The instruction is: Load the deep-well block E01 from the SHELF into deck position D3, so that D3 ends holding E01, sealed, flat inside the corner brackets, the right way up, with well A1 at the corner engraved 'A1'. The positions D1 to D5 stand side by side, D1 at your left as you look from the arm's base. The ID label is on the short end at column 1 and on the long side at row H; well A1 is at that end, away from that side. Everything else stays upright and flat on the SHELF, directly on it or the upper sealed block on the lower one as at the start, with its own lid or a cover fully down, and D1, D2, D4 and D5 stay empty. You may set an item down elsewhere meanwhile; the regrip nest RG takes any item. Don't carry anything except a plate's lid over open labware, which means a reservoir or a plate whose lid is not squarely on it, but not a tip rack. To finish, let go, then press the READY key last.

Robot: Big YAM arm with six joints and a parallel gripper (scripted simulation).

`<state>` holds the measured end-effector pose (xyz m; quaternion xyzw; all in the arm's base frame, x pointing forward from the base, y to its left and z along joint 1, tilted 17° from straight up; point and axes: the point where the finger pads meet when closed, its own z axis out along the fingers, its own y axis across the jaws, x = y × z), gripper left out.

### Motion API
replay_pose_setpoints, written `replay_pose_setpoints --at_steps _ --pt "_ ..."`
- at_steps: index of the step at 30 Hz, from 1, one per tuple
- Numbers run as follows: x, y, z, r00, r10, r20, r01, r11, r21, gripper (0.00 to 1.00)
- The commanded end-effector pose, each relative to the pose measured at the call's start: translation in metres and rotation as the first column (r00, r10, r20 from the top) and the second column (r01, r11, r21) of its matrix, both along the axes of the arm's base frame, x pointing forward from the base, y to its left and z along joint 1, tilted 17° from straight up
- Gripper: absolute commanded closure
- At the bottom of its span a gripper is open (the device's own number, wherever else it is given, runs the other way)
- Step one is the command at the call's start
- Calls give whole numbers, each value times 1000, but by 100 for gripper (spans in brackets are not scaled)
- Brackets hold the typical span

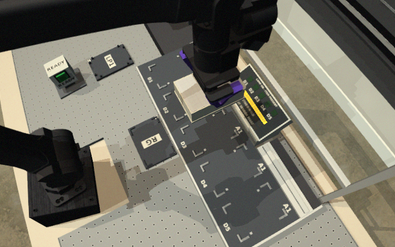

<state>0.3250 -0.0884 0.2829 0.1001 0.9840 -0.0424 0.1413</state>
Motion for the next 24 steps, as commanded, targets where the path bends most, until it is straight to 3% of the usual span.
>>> replay_pose_setpoints --at_steps 1,2,5,10,11,12,15,18,20,24 --pt "8 -5 2 1000 -2 22 3 1000 -6 100" --pt "12 -5 7 999 0 37 1 1000 -10 100" --pt "6 -4 2 999 2 43 -1 1000 -12 100" --pt "14 -7 -3 999 3 35 -2 1000 -11 100" --pt "15 -5 7 998 8 66 -7 1000 -19 100" --pt "10 -4 -7 999 8 38 -8 1000 -11 100" --pt "14 -6 -18 1000 6 19 -6 1000 -7 100" --pt "19 -9 -13 999 3 41 -3 1000 -12 100" --pt "14 -8 -19 999 3 40 -3 1000 -12 100" --pt "22 -10 -25 999 5 35 -4 1000 -11 100"
